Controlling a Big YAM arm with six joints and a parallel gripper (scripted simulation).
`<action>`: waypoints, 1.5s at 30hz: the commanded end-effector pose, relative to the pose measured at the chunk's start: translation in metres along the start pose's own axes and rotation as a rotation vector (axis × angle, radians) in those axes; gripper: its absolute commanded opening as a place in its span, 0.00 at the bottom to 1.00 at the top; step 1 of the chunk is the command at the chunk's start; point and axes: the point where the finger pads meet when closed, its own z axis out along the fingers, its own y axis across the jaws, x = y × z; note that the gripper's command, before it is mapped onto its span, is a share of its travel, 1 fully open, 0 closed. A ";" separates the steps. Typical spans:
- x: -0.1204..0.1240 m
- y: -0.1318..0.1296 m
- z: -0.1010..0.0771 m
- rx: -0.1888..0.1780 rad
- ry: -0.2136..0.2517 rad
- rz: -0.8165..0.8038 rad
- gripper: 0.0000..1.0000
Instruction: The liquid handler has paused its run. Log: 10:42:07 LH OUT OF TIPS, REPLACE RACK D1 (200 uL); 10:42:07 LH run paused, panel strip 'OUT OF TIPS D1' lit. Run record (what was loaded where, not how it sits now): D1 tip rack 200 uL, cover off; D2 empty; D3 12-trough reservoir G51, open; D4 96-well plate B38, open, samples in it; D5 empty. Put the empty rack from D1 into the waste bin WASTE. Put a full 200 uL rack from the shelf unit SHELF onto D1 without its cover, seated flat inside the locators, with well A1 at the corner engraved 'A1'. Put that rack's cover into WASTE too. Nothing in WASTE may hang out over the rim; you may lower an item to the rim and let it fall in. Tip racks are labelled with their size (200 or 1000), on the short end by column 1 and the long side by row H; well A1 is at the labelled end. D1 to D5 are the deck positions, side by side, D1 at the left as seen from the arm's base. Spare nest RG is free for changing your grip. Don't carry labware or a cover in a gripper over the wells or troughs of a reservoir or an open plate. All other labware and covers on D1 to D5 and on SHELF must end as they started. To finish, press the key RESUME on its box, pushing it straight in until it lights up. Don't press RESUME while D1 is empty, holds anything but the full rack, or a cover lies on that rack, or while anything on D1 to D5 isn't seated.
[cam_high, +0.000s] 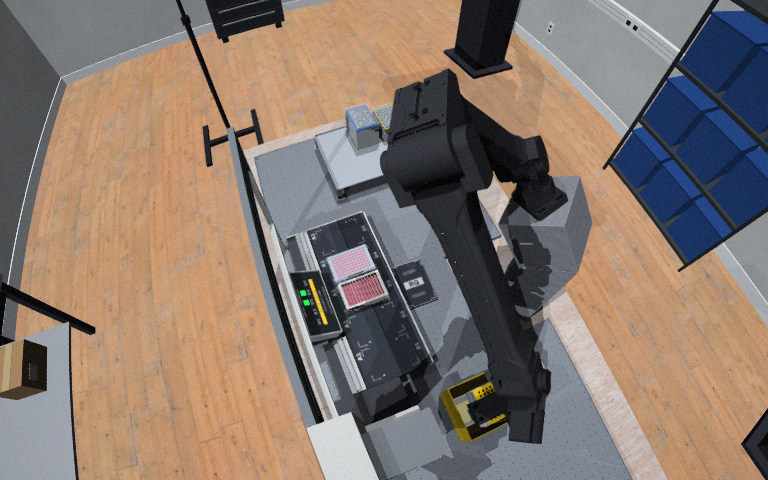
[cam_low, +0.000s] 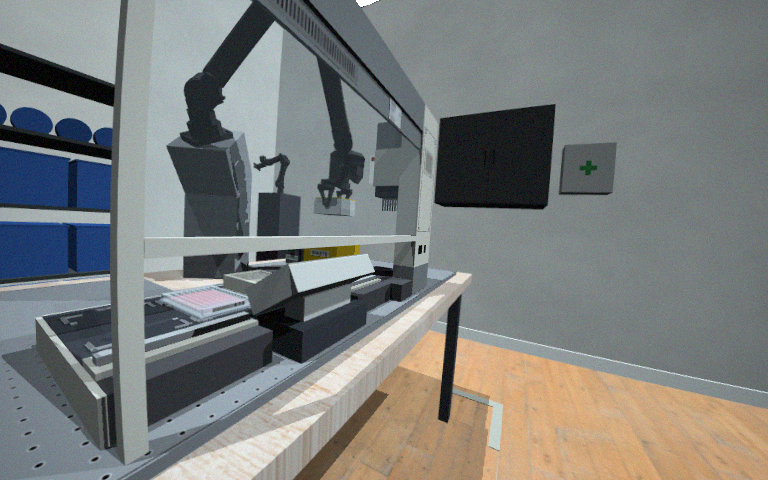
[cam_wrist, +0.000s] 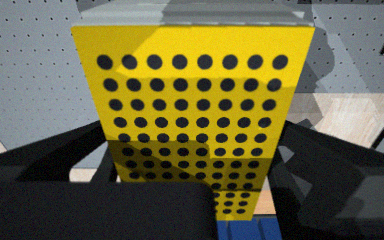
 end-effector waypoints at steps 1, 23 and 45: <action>-0.010 0.006 0.008 -0.014 -0.012 0.007 0.00; -0.026 0.012 0.026 -0.038 -0.031 0.031 0.00; -0.012 0.008 0.071 -0.015 -0.014 0.009 0.00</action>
